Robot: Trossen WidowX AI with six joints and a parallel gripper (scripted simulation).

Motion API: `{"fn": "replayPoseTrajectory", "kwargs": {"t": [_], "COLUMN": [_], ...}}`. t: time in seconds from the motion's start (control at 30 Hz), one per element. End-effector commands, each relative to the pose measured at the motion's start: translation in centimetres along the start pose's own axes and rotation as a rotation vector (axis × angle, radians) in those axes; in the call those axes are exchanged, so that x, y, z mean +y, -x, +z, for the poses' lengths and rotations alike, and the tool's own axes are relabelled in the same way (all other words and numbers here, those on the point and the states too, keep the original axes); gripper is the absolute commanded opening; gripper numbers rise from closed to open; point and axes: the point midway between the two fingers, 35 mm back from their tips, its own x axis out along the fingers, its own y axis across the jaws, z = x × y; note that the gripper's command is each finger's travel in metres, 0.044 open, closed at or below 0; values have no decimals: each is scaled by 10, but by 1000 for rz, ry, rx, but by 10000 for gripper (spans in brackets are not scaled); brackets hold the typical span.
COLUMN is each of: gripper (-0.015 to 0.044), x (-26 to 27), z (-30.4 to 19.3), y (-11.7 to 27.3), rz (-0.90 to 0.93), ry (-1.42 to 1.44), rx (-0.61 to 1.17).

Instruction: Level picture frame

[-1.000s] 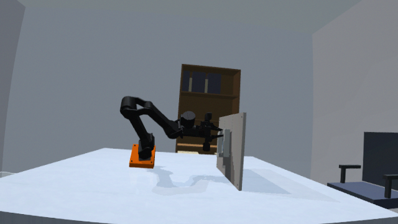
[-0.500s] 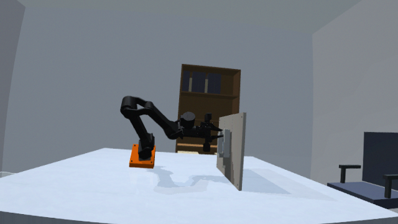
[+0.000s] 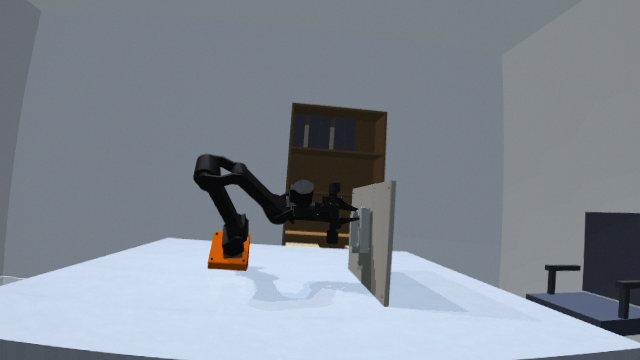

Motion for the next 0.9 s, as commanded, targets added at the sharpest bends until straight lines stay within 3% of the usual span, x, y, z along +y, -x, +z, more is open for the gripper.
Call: {"fn": "replayPoseTrajectory", "kwargs": {"t": [0.0,0.87], "gripper": [0,0], "x": [0,0], "z": [0,0], "y": [0,0], "rz": [0,0], "ry": [-3,-170], "rx": [0,1]}}
